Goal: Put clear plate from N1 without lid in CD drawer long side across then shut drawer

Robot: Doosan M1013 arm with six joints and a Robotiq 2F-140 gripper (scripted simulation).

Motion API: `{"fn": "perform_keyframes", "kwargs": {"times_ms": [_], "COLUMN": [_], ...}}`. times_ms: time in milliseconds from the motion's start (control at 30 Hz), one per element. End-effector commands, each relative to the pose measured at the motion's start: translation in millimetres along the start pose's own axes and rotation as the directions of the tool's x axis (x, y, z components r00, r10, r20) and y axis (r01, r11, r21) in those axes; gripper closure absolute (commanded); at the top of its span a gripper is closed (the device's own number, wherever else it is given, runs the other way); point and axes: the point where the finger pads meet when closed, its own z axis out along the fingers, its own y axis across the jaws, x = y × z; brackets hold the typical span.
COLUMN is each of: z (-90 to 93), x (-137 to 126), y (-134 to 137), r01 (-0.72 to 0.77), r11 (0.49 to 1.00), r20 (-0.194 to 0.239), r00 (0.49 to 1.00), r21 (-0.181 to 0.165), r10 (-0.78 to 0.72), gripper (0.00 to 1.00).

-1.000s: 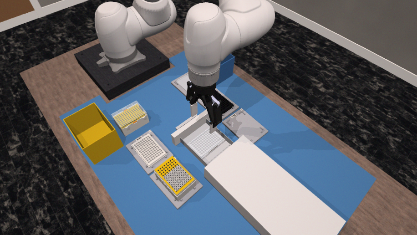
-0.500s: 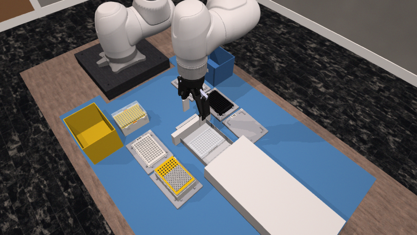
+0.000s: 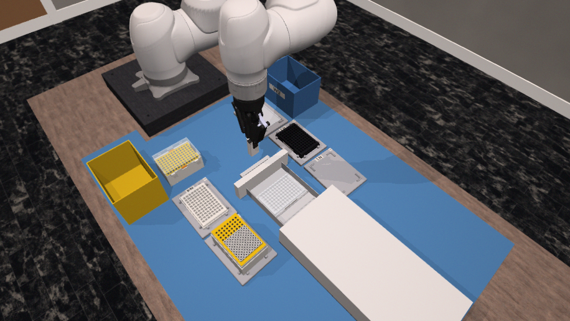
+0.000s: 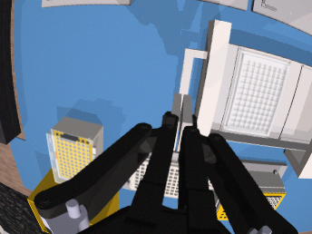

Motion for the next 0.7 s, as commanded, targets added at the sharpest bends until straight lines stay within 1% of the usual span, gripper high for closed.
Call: {"fn": "perform_keyframes", "kwargs": {"times_ms": [0, 300, 667], "z": [1.8, 9.2, 9.2], "x": [0, 0, 0], "y": [-9, -42, -42], "r01": [0.0, 0.0, 0.0], "r11": [1.0, 1.0, 1.0], "r20": [0.0, 0.0, 0.0], "r00": [1.0, 1.0, 1.0], "r21": [0.0, 0.0, 0.0], "r10": [0.0, 0.0, 0.0], "gripper": [1.0, 1.0, 1.0]}}
